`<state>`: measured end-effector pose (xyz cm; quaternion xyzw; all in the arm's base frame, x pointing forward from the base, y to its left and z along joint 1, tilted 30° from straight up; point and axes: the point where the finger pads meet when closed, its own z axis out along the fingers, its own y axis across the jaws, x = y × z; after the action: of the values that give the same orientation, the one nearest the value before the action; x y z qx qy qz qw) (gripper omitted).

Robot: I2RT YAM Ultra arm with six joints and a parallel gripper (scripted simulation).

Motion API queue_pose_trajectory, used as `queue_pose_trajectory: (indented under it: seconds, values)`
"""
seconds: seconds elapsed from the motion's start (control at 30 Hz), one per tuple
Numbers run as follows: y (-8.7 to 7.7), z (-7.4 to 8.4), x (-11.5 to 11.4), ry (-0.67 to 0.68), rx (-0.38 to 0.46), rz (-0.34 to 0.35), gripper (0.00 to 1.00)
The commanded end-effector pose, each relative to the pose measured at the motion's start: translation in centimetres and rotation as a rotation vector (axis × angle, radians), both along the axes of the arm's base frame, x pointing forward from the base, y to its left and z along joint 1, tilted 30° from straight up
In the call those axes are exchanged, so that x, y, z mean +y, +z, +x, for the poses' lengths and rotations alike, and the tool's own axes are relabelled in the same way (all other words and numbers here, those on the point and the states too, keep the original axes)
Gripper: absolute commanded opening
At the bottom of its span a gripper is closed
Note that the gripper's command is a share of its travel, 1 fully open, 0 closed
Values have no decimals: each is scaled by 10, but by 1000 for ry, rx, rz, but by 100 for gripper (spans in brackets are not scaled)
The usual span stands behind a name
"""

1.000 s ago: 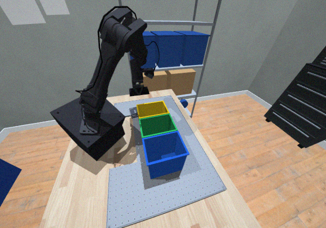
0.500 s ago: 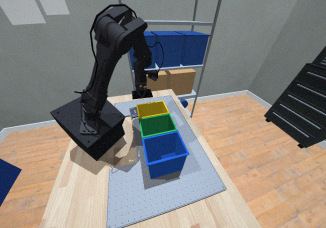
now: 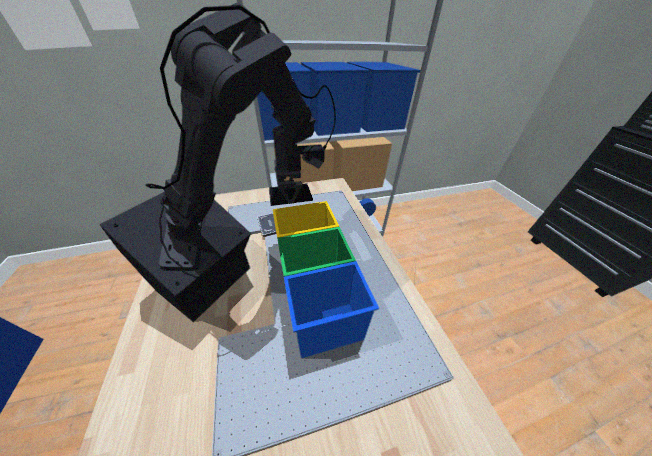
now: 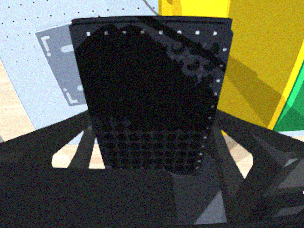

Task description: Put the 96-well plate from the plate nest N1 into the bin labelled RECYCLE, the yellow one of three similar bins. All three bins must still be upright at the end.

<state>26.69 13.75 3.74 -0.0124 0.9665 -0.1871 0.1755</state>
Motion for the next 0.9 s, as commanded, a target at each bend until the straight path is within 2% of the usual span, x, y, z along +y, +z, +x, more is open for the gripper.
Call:
queue_pose_trajectory:
  seconds: [0.0,0.27,0.43,0.67,0.87]
  values:
    - [11,4,-4,32,-22,7,0]
    - [20,7,-24,32,-7,8,0]
    - [32,16,-34,33,-21,21,0]
    - [35,17,-51,33,-10,13,0]
    - [51,28,-65,33,-37,27,0]
